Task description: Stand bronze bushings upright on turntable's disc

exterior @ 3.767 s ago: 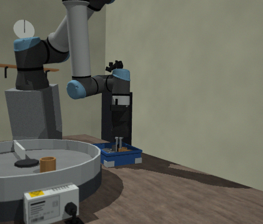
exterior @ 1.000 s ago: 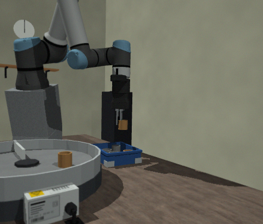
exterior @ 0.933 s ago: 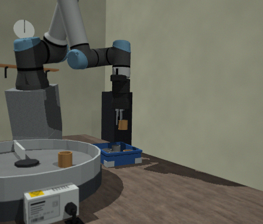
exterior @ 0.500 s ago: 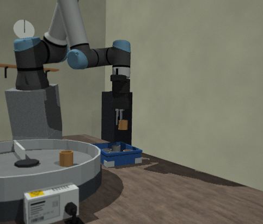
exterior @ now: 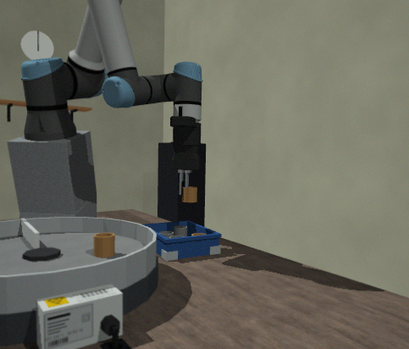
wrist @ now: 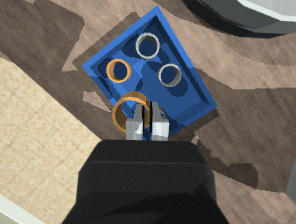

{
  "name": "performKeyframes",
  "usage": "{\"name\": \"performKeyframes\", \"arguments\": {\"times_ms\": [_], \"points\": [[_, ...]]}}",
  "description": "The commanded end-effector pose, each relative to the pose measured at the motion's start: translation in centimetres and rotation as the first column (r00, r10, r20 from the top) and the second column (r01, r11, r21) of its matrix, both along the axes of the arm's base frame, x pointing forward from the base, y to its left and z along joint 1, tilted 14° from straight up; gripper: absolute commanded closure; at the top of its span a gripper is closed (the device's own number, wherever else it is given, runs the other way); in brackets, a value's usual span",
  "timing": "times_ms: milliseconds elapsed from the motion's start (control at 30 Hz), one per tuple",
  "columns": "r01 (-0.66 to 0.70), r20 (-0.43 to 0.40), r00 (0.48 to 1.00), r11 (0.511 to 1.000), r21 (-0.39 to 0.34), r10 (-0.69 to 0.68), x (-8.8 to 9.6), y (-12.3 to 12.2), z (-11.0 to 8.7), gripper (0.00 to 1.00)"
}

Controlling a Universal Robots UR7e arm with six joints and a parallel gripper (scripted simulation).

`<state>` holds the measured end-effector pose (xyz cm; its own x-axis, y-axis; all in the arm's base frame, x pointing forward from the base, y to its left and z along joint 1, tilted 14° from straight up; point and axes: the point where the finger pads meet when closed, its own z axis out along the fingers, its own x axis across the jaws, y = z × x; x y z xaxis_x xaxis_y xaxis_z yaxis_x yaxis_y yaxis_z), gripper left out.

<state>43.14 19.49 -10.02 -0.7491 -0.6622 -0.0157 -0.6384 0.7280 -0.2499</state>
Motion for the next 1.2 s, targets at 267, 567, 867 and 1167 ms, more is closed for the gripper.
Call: {"name": "performKeyframes", "arguments": {"times_ms": [267,567,867,1167], "points": [[0.000,0.001,1.000,1.000,0.001,0.000,-0.2,-1.7,0.3,1.00],[0.000,0.001,1.000,1.000,0.001,0.000,-0.4,-3.5,0.6,1.00],[0.000,0.001,1.000,1.000,0.001,0.000,-0.7,-6.6,1.1,1.00],[0.000,0.001,1.000,1.000,0.001,0.000,-1.1,-9.5,1.6,1.00]]}}
